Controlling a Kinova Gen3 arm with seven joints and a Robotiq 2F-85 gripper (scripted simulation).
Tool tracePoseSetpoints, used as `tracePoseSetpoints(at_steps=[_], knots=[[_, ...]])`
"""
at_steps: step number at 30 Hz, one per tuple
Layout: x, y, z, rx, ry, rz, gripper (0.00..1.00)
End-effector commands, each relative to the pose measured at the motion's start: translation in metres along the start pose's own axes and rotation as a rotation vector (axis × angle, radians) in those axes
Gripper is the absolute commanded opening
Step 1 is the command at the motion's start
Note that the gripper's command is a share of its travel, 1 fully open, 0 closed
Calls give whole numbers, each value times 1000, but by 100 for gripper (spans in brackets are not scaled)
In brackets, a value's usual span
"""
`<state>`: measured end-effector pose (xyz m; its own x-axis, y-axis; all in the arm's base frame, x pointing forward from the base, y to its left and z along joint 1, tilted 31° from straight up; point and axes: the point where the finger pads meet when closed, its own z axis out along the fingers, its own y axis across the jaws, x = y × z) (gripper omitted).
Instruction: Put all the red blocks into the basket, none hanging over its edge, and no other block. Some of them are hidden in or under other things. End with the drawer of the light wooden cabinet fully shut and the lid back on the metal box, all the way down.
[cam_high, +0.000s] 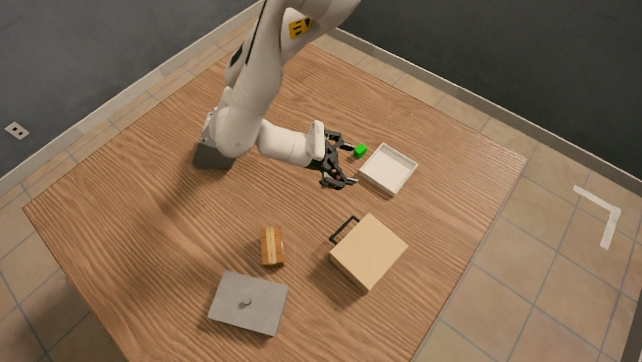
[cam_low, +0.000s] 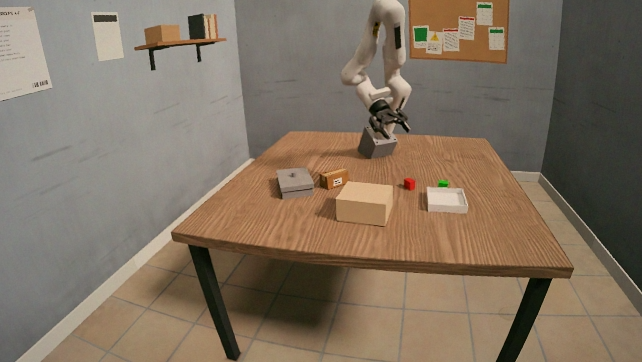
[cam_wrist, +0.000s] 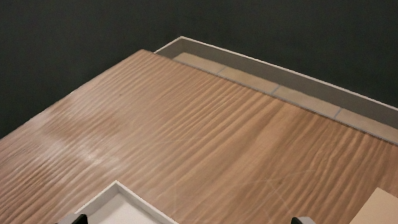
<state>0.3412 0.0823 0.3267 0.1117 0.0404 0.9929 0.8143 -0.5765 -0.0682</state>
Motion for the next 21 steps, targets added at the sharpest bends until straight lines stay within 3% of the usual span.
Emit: tracePoseSetpoints(at_steps=[1,17,18,21], knots=[[0,0,0,-1,0,-1,100],[0,0,0,-1,0,-1,100],[0,0,0,0,0,-1,10],[-2,-5,2,16,-11,2,10]])
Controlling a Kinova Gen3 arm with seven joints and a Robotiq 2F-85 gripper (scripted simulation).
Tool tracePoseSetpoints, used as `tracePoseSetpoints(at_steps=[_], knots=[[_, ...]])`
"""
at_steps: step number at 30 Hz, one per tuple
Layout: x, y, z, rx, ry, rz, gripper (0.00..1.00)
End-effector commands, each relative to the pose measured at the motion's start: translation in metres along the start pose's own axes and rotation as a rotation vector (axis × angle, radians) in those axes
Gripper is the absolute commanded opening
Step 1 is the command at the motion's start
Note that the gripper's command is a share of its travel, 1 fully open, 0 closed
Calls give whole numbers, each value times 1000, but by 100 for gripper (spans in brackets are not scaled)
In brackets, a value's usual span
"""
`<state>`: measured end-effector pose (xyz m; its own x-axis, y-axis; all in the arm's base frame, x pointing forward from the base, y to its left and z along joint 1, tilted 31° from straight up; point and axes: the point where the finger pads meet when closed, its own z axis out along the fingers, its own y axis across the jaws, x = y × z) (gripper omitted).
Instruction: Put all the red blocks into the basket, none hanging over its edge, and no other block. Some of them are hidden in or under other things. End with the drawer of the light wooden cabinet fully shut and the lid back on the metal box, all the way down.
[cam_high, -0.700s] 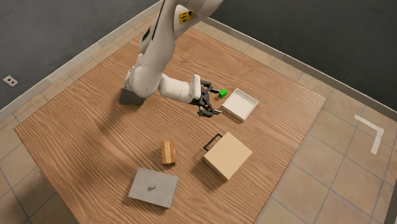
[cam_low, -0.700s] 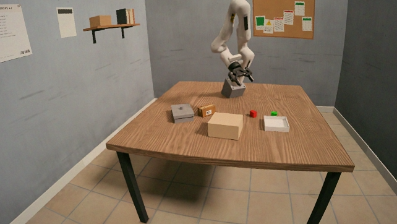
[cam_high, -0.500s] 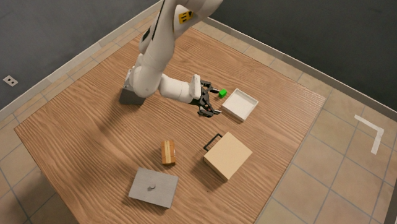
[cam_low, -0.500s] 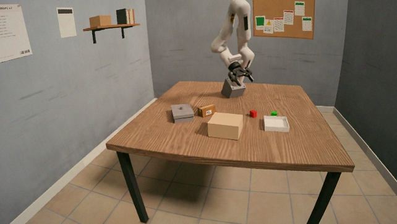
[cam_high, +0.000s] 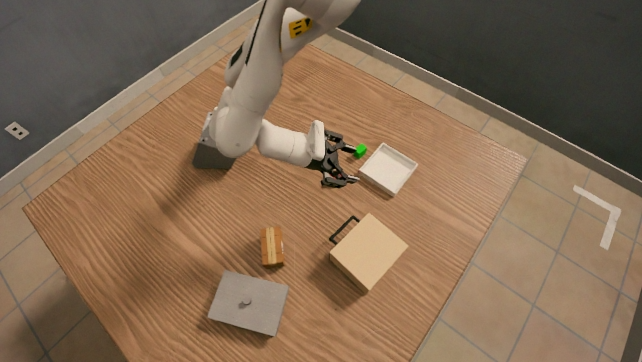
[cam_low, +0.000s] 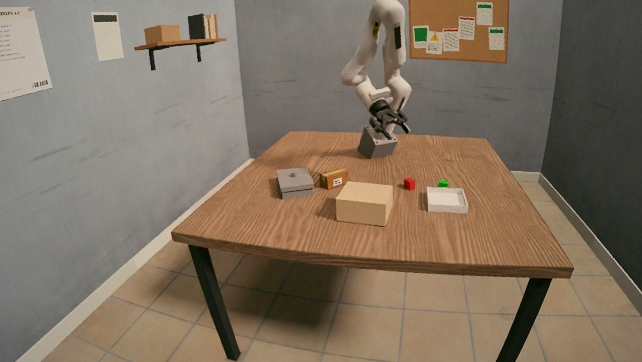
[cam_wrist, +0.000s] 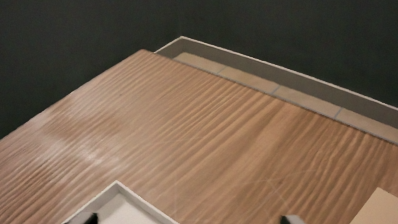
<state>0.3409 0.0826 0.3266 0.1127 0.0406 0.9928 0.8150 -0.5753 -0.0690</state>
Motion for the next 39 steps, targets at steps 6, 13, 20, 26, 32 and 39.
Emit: tracePoseSetpoints(at_steps=[6,13,20,26,32,39], knots=[[-9,-27,10,91,-72,-11,10],[-28,-67,19,218,-201,-47,10],[-66,-112,16,362,-447,-166,10],[-85,-122,11,402,-584,-265,10],[-90,-123,9,408,-627,-303,10],[-101,-119,4,406,-742,-426,10]])
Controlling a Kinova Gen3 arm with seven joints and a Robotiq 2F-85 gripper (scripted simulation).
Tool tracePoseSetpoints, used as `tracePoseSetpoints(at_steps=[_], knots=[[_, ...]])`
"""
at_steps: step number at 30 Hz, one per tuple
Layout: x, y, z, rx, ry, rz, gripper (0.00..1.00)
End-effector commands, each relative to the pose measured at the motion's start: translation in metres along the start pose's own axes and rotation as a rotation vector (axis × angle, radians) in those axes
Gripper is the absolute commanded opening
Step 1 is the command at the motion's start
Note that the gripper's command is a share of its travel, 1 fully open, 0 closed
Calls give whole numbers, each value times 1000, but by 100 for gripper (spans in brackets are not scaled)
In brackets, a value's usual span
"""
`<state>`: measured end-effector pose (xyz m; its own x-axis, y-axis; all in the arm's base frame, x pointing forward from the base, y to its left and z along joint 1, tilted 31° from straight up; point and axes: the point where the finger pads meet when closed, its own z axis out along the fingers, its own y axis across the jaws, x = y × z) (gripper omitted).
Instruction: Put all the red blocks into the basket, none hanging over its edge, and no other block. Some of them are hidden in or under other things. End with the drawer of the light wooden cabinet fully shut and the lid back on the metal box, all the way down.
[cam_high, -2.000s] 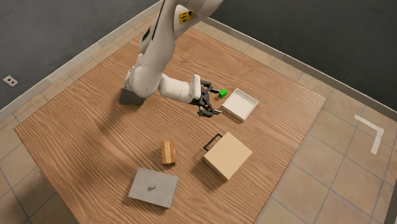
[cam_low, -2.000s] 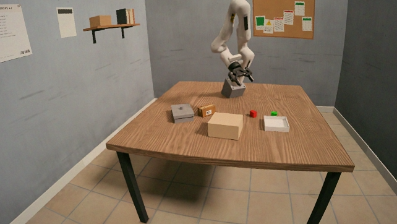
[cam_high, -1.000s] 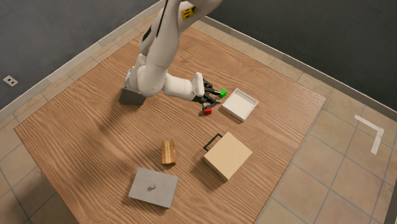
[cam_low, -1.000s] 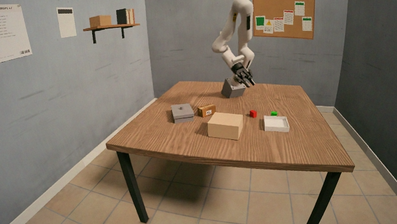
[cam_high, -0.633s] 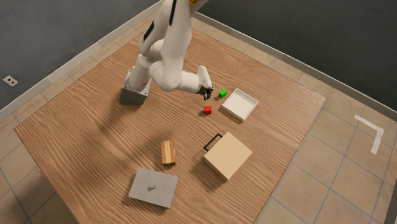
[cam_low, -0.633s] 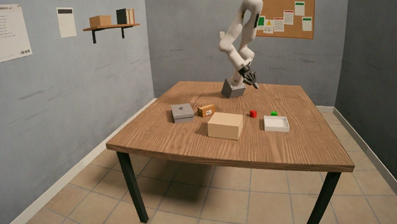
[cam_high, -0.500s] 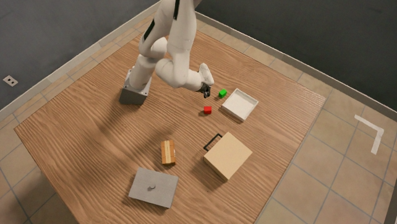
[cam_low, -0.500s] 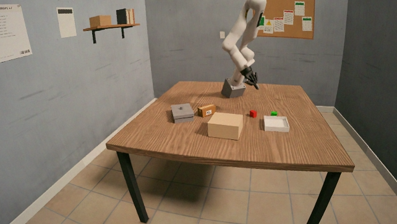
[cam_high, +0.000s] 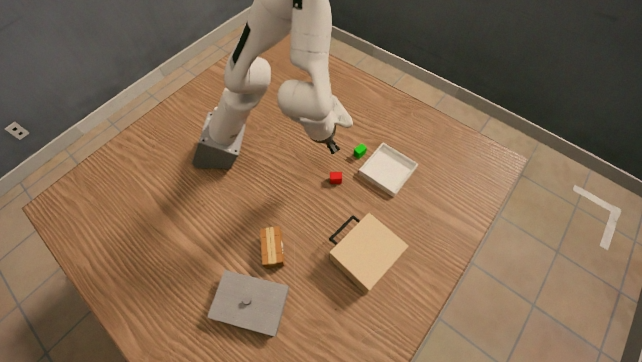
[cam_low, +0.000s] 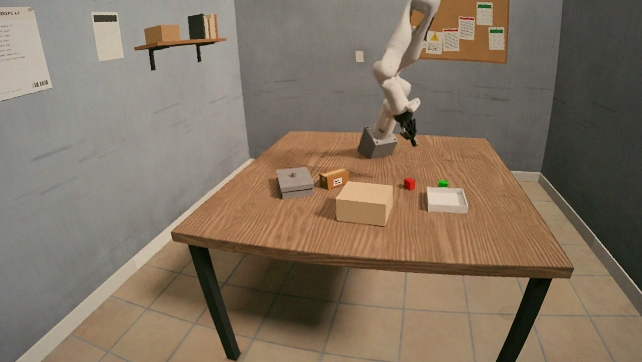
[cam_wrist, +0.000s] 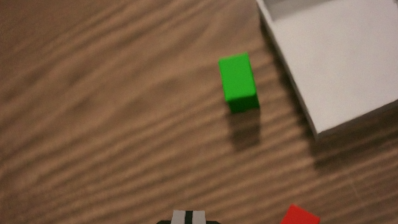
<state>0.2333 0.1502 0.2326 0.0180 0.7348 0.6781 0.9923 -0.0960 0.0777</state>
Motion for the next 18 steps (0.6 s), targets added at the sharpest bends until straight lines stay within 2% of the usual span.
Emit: tracePoseSetpoints(at_steps=[1,2,3,4,6,8,13,18], knots=[[-2,4,-1,-24,-92,-77,10],[-2,4,-1,-24,-92,-77,10],[-4,6,-1,-37,-130,-107,10],[-4,6,-1,-37,-130,-107,10],[-6,13,-3,-70,-198,-165,10],[-6,13,-3,-70,-198,-165,10],[-2,31,-11,-154,-307,-279,10],[5,41,-16,-204,-351,-337,10]])
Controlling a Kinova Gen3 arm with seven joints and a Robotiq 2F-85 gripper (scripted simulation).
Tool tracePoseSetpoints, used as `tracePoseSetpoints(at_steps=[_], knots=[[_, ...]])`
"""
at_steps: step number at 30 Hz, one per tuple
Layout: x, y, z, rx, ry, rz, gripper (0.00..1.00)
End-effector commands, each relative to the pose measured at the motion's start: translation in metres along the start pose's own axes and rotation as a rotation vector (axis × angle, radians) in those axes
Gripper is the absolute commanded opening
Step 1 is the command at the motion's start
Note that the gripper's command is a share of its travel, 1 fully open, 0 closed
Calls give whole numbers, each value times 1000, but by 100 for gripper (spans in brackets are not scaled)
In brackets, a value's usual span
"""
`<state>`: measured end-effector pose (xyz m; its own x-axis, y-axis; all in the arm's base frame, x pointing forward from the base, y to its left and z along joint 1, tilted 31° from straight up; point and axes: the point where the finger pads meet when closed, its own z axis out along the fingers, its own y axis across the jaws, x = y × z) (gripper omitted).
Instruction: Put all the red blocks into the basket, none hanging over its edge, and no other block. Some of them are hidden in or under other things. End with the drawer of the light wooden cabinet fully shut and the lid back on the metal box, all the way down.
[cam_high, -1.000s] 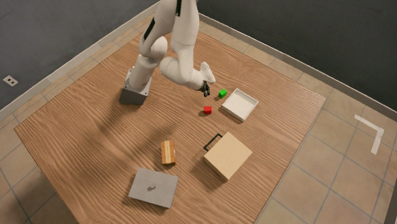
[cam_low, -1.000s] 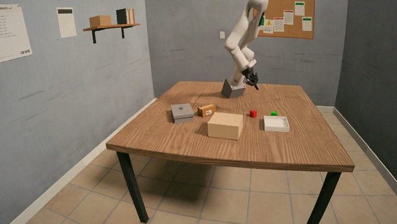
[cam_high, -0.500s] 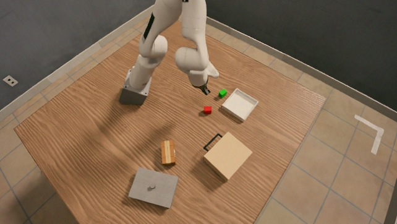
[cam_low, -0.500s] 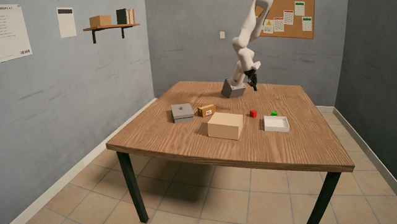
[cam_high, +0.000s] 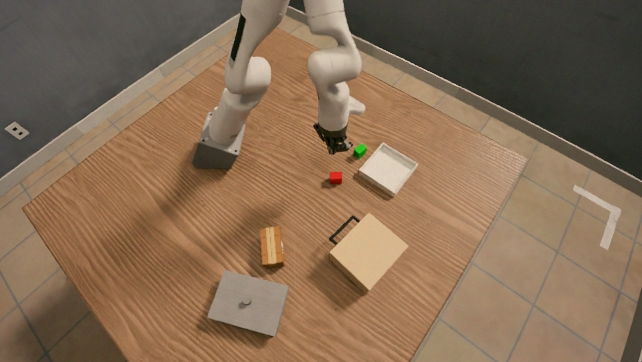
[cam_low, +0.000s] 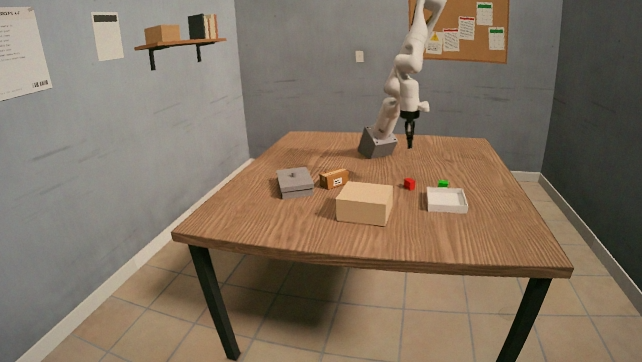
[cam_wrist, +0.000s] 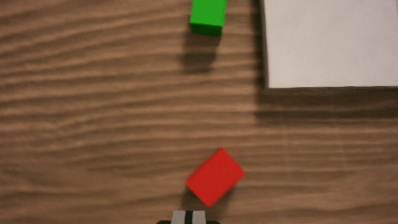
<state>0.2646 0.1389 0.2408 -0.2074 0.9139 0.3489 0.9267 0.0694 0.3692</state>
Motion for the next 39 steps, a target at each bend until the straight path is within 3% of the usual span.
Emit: tracePoseSetpoints(at_steps=[1,25,32,39], knots=[[3,12,-7,-45,-37,-35,10],[7,10,-7,-42,-28,-27,10],[7,10,-7,-45,-25,118,10],[6,10,-7,-48,-19,374,10]])
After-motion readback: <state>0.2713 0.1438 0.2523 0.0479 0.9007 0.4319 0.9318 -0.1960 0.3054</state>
